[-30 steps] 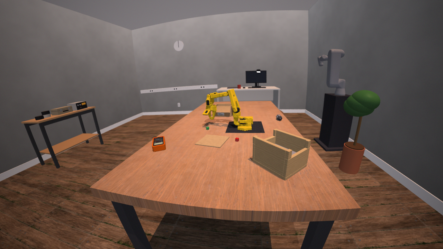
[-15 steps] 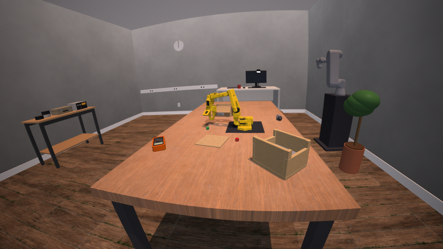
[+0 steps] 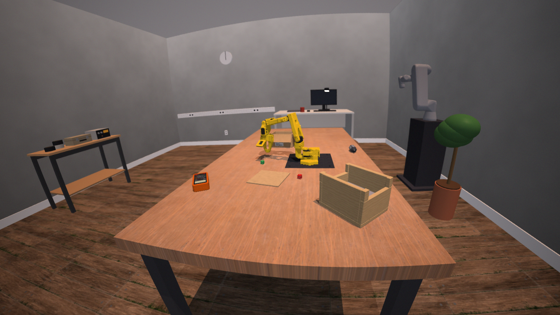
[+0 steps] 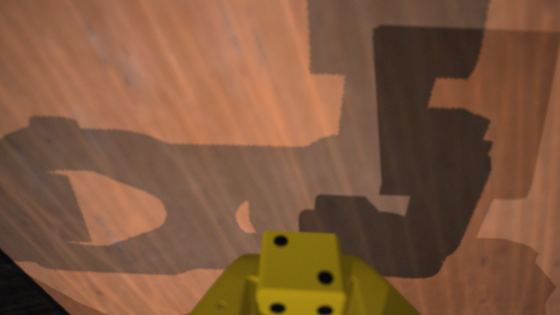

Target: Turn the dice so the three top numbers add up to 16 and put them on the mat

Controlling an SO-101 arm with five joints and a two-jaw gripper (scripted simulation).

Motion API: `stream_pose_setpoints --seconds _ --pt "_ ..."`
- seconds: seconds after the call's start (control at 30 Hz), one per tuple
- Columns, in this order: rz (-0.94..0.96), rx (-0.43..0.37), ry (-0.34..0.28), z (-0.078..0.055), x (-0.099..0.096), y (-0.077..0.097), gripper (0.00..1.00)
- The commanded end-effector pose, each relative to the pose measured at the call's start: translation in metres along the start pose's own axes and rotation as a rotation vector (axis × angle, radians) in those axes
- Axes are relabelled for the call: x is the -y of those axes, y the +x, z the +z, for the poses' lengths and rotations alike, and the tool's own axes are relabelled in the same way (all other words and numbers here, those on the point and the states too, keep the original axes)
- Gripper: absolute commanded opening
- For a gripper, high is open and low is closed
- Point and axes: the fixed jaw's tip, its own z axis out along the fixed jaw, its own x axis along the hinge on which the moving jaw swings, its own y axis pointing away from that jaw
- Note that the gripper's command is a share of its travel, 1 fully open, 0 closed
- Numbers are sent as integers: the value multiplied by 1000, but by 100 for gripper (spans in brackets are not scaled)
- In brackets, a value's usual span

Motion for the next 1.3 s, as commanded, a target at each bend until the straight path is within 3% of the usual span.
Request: stream_pose_setpoints --seconds 0.0,1.27 --pt "0 1 -7 4 -2 2 0" --pt "0 1 -7 18 -2 2 0"
